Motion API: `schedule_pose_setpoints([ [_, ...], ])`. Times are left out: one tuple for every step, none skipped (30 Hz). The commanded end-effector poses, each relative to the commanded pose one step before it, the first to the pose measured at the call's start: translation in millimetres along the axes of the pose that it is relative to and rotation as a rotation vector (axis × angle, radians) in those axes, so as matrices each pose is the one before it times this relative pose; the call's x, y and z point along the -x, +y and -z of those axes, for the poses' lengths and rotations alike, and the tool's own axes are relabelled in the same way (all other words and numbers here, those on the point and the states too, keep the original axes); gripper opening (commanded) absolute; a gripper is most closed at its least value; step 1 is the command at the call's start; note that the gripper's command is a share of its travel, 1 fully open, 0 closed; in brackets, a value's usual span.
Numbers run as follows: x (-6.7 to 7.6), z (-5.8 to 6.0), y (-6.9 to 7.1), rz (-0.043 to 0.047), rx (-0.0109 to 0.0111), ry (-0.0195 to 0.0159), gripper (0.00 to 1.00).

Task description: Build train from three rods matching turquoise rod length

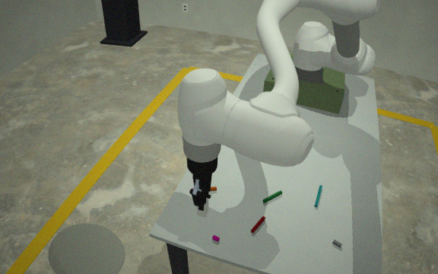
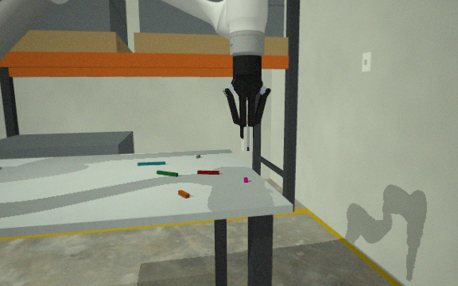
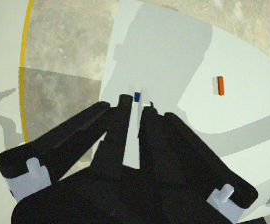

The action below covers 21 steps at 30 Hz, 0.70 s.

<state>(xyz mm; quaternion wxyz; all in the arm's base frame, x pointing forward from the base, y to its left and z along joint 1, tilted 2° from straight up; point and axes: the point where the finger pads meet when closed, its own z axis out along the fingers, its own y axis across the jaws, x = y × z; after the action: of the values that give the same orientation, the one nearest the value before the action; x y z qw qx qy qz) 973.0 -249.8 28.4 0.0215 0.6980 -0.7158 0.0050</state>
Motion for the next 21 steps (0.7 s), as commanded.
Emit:
schedule_pose_setpoints([
  [3.63, 5.21, 28.99, 0.04767, -0.00064, 0.00043, 0.12],
  [3.42, 2.61, 18.38, 0.02857, 0.00008, 0.00025, 0.12],
  [1.90, 1.07, 8.52, 0.01298, 0.00004, 0.00010, 0.12],
  [2.59, 1.22, 10.71, 0.01608, 0.00004, 0.00011, 0.12],
  [2.97, 1.14, 11.23, 0.01662, 0.00004, 0.00011, 0.12],
  [3.19, 0.99, 11.08, 0.01618, 0.00004, 0.00009, 0.12],
  [3.41, 0.85, 10.99, 0.01585, 0.00004, 0.00008, 0.12],
  [3.65, 0.73, 10.97, 0.01565, 0.00003, 0.00007, 0.12],
  [3.89, 0.61, 10.96, 0.01549, 0.00003, 0.00006, 0.12],
  [4.13, 0.49, 10.93, 0.01532, 0.00002, 0.00005, 0.12],
  [0.00, 0.00, 0.00, 0.00000, 0.00000, 0.00000, 0.12],
  [0.00, 0.00, 0.00, 0.00000, 0.00000, 0.00000, 0.12],
  [12.30, 0.78, 30.44, 0.04183, 0.00005, 0.00007, 0.12],
  [2.55, 0.05, 5.53, 0.00759, 0.00000, 0.00001, 0.12],
  [2.88, 0.03, 6.09, 0.00832, 0.00000, 0.00000, 0.12],
  [4.47, -0.03, 9.18, 0.01251, 0.00000, 0.00000, 0.12],
  [5.55, -0.13, 10.96, 0.01486, 0.00000, -0.00001, 0.12],
  [5.72, -0.23, 10.80, 0.01461, -0.00001, -0.00002, 0.12],
  [5.84, -0.33, 10.57, 0.01427, -0.00001, -0.00003, 0.12],
  [6.05, -0.43, 10.50, 0.01416, -0.00002, -0.00003, 0.12],
  [6.27, -0.52, 10.45, 0.01408, -0.00003, -0.00004, 0.12],
])
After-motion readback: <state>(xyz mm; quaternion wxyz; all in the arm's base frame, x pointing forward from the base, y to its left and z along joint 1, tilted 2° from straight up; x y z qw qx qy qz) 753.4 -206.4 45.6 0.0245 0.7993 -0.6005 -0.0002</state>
